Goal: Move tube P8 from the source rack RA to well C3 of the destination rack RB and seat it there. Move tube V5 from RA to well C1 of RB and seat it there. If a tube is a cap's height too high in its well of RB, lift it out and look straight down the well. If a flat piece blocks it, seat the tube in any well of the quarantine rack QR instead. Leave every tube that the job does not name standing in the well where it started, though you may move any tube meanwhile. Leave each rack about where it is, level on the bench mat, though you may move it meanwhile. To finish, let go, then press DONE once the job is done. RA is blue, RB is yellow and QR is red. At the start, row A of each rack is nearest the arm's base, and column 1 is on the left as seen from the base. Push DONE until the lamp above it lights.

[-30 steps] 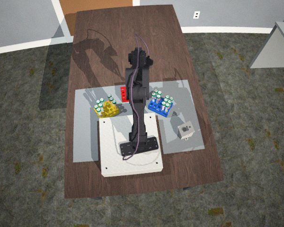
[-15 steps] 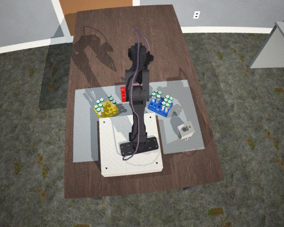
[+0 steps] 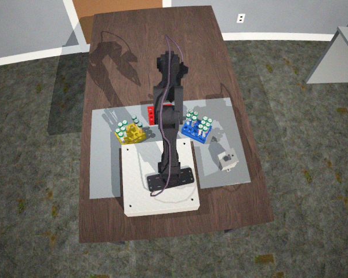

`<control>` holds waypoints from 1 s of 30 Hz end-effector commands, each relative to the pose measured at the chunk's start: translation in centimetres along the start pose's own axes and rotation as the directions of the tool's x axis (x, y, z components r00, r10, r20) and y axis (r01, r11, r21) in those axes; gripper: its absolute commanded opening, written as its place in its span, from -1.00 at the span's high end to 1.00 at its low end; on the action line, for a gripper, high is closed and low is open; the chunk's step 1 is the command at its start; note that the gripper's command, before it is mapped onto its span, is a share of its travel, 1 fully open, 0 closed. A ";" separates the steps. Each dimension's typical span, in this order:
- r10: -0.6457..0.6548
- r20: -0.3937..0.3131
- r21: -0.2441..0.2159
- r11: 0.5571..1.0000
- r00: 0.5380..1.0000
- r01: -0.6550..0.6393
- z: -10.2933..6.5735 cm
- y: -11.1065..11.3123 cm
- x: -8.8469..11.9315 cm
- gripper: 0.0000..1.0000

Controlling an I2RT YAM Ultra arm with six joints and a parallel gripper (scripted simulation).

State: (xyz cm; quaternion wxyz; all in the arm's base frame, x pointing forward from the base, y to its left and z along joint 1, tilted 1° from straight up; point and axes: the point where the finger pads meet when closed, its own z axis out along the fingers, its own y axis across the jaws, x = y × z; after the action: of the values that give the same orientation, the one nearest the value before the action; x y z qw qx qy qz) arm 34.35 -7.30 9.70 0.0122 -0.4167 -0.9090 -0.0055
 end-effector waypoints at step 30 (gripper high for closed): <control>-0.701 0.057 -0.003 0.712 0.711 0.702 1.4 -0.1 6.0 1.00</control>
State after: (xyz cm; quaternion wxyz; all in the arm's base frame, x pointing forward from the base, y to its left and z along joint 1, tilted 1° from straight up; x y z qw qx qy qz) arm 28.84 -2.35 6.91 0.0284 -0.0663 -0.9973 -0.0097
